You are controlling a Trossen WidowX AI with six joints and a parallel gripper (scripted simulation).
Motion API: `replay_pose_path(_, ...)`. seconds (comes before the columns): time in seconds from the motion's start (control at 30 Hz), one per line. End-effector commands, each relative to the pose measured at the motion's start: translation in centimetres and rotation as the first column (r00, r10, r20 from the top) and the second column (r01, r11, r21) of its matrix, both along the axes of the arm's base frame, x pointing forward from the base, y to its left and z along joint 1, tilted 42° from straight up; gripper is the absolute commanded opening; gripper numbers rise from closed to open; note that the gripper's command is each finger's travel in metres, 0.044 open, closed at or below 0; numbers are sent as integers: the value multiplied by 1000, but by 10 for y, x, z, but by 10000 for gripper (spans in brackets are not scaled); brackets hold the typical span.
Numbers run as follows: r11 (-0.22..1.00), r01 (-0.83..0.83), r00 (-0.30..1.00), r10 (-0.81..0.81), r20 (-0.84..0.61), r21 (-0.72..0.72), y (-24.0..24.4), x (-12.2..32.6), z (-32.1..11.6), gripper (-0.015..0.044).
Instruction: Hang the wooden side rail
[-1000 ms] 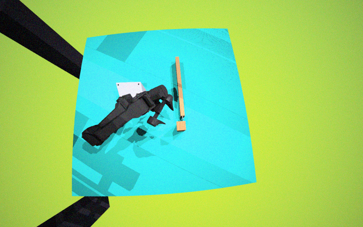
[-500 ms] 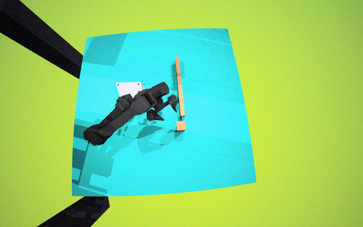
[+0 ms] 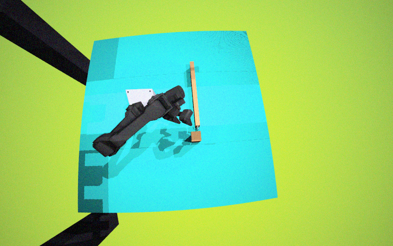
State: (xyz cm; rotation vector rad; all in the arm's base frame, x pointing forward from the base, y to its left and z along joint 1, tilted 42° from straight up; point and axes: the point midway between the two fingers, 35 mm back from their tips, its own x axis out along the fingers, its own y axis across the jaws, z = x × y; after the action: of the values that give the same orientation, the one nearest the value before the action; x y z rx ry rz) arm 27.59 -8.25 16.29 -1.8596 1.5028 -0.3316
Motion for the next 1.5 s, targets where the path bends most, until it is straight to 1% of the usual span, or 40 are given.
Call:
replay_pose_path(0.0, 974, 88, 700, -210, 683, 209, 3, 6, -10, 440)
replay_pose_path(0.2, 952, 54, 440, -293, 849, 301, 4, 8, -13, 440)
replay_pose_path(0.37, 932, -3, 191, -355, 915, 362, 5, 9, -16, 440)
replay_pose_path(0.53, 910, -80, -66, -412, 909, 406, 7, 11, -19, 440)
replay_pose_path(0.7, 888, -168, -301, -459, 836, 427, 8, 12, -21, 440)
replay_pose_path(0.77, 885, -180, -329, -465, 822, 429, 8, 12, -22, 440)
replay_pose_path(1.47, 885, -180, -329, -465, 822, 429, 8, 12, -22, 440)
